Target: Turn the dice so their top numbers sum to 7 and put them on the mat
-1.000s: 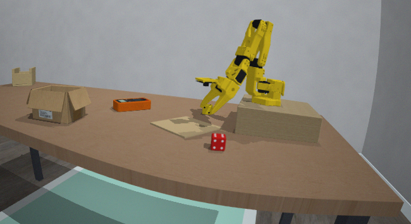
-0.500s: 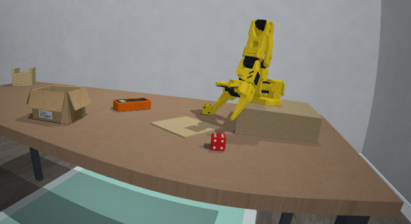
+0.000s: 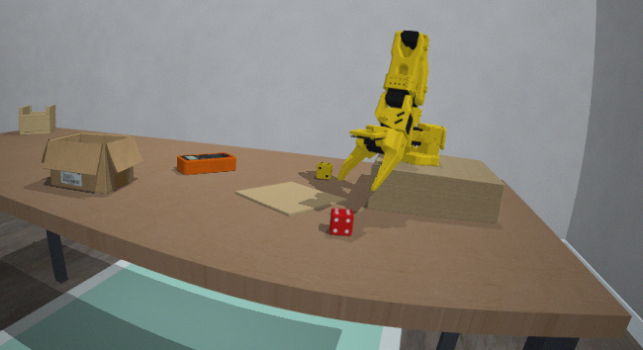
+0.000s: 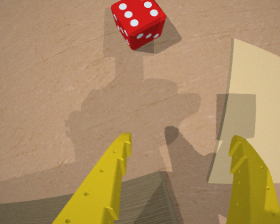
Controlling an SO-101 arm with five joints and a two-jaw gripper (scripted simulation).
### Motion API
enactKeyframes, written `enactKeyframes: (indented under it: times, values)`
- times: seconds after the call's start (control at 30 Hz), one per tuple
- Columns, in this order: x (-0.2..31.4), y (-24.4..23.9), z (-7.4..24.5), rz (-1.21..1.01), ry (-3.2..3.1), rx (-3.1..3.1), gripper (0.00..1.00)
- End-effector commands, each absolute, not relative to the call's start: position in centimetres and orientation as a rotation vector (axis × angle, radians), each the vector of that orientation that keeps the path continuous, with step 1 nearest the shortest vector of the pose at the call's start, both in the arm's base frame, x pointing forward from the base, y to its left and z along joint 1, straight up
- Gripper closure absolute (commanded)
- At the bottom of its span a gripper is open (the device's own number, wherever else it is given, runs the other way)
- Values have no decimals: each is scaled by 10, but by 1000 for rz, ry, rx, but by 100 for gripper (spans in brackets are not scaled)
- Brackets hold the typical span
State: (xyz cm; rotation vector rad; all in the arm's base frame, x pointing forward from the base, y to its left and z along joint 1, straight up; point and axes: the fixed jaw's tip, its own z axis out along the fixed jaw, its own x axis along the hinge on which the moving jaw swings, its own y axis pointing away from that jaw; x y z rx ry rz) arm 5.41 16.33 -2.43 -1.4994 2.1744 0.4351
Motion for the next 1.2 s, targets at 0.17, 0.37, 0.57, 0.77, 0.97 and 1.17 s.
enactKeyframes:
  times: [0.17,0.37,0.57,0.77,0.97,1.17]
  values:
    - [53,166,-24,442,2176,-1503,65]
    - [58,180,-23,449,2169,-1499,65]
    - [63,195,-22,456,2161,-1494,65]
    - [70,215,-23,465,2151,-1487,65]
    - [73,224,-25,470,2146,-1484,65]
    - [74,225,-25,470,2146,-1484,65]
